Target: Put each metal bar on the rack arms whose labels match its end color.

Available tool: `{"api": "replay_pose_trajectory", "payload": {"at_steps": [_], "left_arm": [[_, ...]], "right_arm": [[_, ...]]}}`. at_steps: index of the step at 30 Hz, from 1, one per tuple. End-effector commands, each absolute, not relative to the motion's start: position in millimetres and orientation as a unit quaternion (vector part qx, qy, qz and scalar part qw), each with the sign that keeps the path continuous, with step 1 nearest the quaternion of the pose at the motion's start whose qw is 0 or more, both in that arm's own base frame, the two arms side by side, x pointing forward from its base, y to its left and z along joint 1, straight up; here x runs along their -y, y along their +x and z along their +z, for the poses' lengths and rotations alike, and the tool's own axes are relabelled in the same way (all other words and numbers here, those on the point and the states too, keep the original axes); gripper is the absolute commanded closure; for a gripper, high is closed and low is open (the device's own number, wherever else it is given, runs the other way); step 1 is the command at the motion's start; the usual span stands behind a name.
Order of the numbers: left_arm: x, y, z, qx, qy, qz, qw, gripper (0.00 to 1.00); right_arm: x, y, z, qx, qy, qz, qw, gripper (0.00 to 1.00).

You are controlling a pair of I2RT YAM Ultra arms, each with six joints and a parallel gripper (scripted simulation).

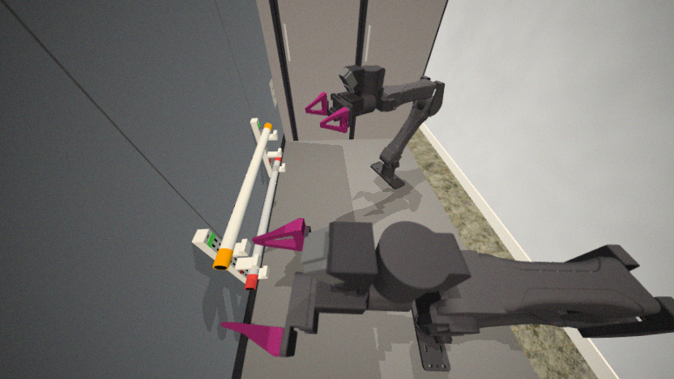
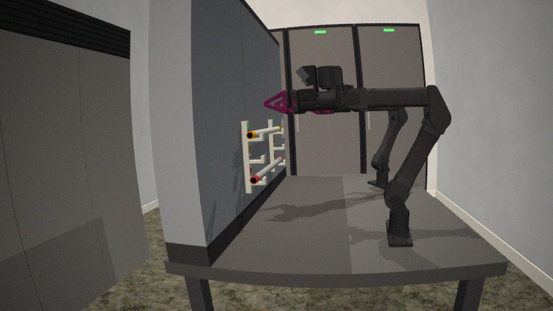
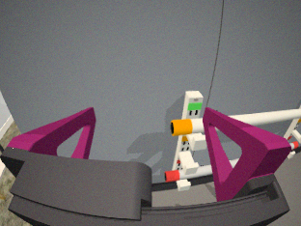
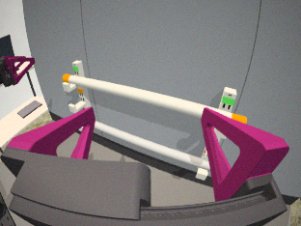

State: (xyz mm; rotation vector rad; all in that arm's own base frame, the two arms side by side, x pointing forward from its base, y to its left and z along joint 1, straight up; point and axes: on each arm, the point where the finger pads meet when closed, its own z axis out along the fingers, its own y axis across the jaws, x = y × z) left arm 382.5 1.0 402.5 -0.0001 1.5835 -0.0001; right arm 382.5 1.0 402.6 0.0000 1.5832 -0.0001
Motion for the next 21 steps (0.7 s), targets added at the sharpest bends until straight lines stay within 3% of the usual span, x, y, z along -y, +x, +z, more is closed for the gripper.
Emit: {"api": "replay_pose_trajectory", "payload": {"at_steps": [1, 21], "left_arm": [[-1.0, 381.6, 407.2, -0.707, 0.0, 0.0, 0.707, 0.0], [4.1, 380.1, 397.8, -0.712, 0.016, 0.018, 0.702, 0.0]], "right_arm": [[-1.0, 381.6, 407.2, -0.707, 0.0, 0.0, 0.707, 0.0], [-0.4, 382.0, 397.9, -0.715, -0.013, -0.021, 0.699, 0.0]]}}
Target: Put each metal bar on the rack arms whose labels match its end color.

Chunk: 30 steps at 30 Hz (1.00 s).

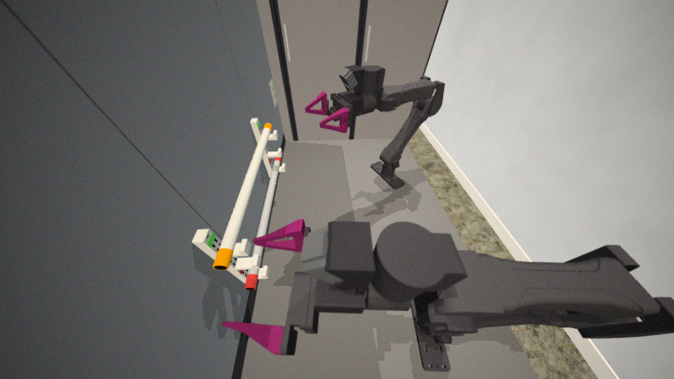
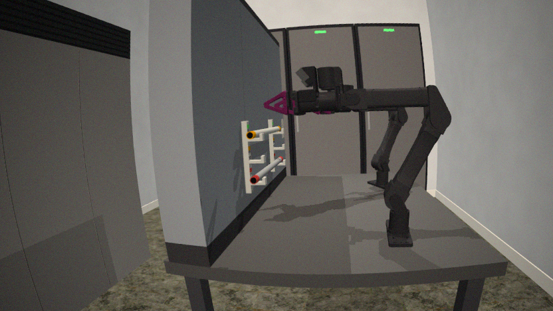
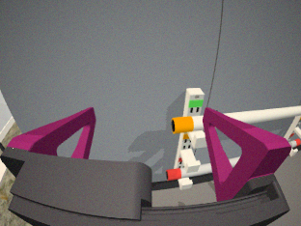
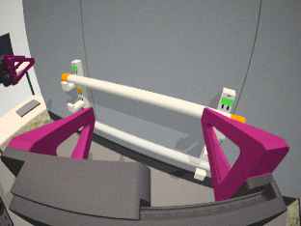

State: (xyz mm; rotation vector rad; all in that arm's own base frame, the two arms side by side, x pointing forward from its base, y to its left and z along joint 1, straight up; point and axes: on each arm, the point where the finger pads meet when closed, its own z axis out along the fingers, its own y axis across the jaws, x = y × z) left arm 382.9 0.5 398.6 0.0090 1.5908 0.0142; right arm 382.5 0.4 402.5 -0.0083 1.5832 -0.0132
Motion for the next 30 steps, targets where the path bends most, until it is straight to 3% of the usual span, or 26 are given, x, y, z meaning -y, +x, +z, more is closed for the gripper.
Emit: {"api": "replay_pose_trajectory", "payload": {"at_steps": [1, 30], "left_arm": [[5.4, 379.5, 396.6, -0.712, 0.02, 0.023, 0.701, 0.0], [37.4, 364.3, 367.5, -0.706, 0.125, 0.14, 0.683, 0.0]], "right_arm": [[-0.2, 381.8, 396.7, -0.716, -0.016, -0.026, 0.698, 0.0], [3.9, 378.4, 367.6, -0.727, -0.1, -0.159, 0.661, 0.0]]}}
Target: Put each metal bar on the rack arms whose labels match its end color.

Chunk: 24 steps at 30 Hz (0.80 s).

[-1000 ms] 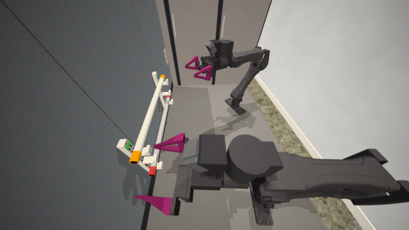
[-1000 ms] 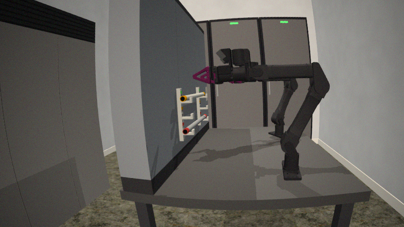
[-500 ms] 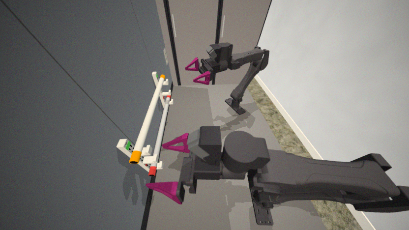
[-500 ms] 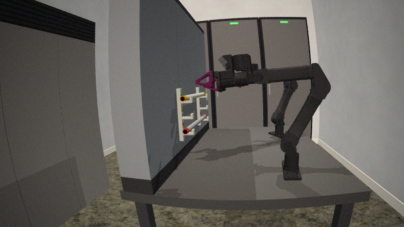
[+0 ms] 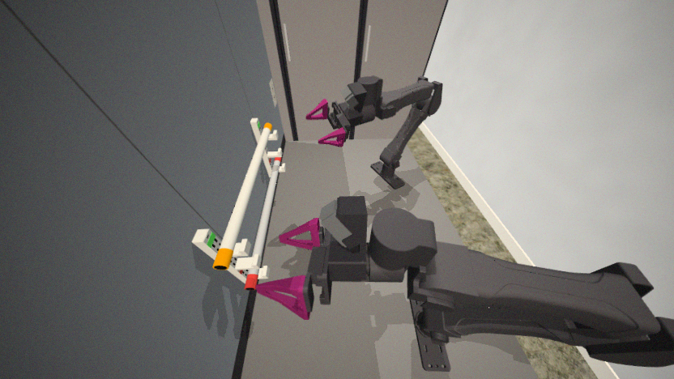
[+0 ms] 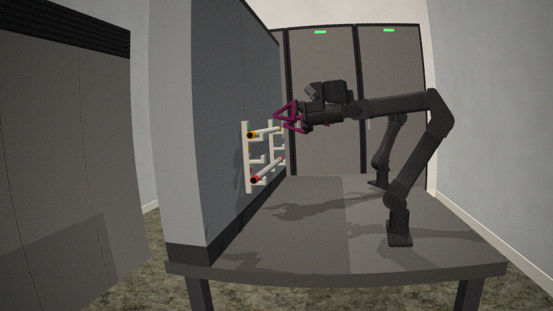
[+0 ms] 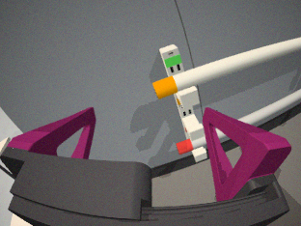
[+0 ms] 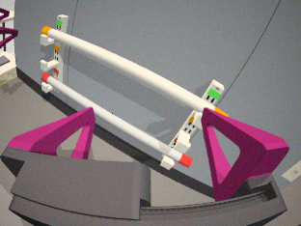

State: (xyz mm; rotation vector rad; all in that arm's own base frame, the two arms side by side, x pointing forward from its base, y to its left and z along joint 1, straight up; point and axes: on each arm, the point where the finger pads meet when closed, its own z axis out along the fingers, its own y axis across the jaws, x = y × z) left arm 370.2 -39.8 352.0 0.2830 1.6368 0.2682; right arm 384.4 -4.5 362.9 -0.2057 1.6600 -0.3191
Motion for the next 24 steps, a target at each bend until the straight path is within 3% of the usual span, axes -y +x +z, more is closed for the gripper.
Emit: {"api": "replay_pose_trajectory", "payload": {"at_steps": [1, 24], "left_arm": [[38.7, 363.7, 366.3, -0.705, 0.129, 0.145, 0.682, 0.0], [65.6, 350.9, 341.8, -0.683, 0.22, 0.247, 0.651, 0.0]], "right_arm": [[4.0, 378.3, 366.4, -0.727, -0.104, -0.165, 0.659, 0.0], [7.5, 375.4, 341.9, -0.719, -0.177, -0.282, 0.61, 0.0]]}}
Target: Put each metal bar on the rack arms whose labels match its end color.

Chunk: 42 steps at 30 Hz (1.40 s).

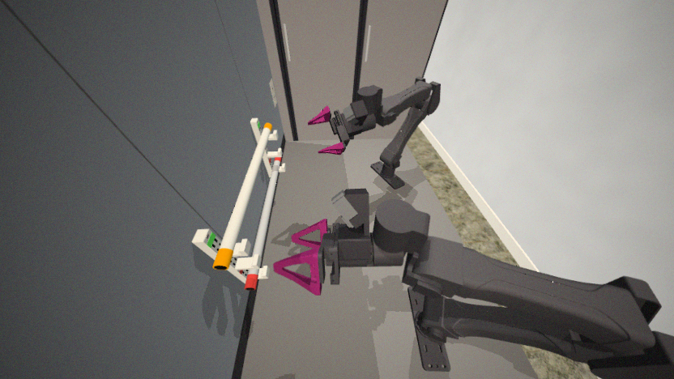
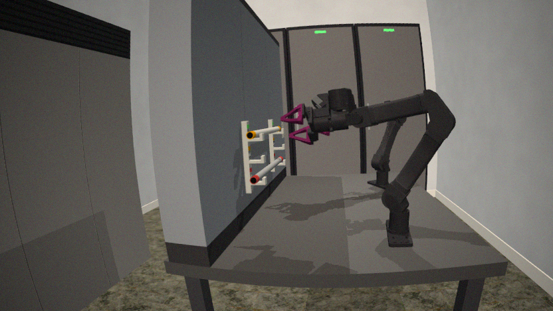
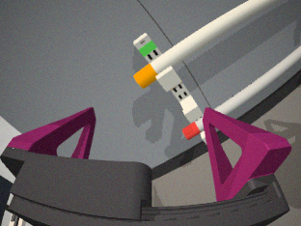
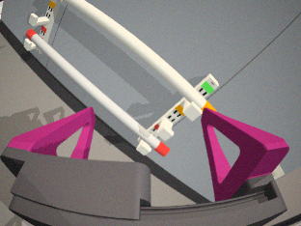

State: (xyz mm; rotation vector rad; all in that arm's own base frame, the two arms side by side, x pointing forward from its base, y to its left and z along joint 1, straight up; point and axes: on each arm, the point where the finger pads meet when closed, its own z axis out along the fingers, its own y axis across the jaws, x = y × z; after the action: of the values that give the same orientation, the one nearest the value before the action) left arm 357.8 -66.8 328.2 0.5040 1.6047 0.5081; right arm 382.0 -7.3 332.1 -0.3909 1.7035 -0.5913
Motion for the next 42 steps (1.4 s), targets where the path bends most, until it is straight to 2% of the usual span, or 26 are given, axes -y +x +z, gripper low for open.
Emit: {"api": "replay_pose_trajectory", "payload": {"at_steps": [1, 42], "left_arm": [[66.9, 350.3, 340.7, -0.682, 0.225, 0.252, 0.649, 0.0], [114.3, 327.8, 297.6, -0.608, 0.374, 0.42, 0.56, 0.0]], "right_arm": [[7.6, 375.3, 340.7, -0.719, -0.181, -0.287, 0.607, 0.0], [13.7, 370.2, 297.6, -0.667, -0.3, -0.477, 0.487, 0.0]]}}
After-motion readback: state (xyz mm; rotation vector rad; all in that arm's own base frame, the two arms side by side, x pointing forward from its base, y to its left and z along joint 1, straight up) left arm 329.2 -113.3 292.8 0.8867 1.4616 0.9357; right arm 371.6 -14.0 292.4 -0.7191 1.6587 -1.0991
